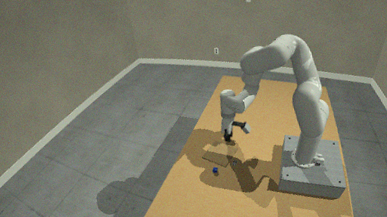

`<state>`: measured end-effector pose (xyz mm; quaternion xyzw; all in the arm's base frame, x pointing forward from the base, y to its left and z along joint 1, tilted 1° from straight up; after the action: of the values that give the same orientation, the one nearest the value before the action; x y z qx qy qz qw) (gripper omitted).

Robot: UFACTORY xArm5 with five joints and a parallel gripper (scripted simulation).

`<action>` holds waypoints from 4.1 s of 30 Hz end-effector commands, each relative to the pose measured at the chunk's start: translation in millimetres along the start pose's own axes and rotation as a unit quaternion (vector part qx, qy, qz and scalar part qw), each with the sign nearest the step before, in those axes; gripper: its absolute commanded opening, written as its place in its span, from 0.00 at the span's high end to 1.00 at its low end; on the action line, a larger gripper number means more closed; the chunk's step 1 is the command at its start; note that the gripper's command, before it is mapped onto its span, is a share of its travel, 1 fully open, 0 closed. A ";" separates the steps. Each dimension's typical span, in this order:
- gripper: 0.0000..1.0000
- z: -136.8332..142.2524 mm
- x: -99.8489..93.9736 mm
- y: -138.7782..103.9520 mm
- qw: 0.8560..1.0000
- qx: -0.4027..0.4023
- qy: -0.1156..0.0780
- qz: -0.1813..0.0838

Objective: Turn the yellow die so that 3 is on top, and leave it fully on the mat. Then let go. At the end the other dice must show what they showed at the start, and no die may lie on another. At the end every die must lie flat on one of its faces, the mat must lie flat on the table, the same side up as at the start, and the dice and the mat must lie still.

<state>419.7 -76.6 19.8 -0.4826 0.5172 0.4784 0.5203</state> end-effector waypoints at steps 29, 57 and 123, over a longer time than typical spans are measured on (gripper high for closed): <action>0.64 0.0 5.4 -1.3 1.000 0.000 0.000 -0.002; 0.85 0.0 5.4 -1.3 1.000 0.000 0.000 -0.002; 0.85 1.8 -93.8 -1.5 0.999 -0.045 0.000 -0.002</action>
<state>419.1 -76.5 112.5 -0.4917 0.5087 0.4875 0.5117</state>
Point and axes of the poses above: the point where the finger pads meet when closed, its own x axis out along the fingers, its own z axis across the jaws, y = z × x, the point moved 7 cm from there along -x, back along the fingers, and after that the axes turned 8 degrees about x, right-handed, at the moved point
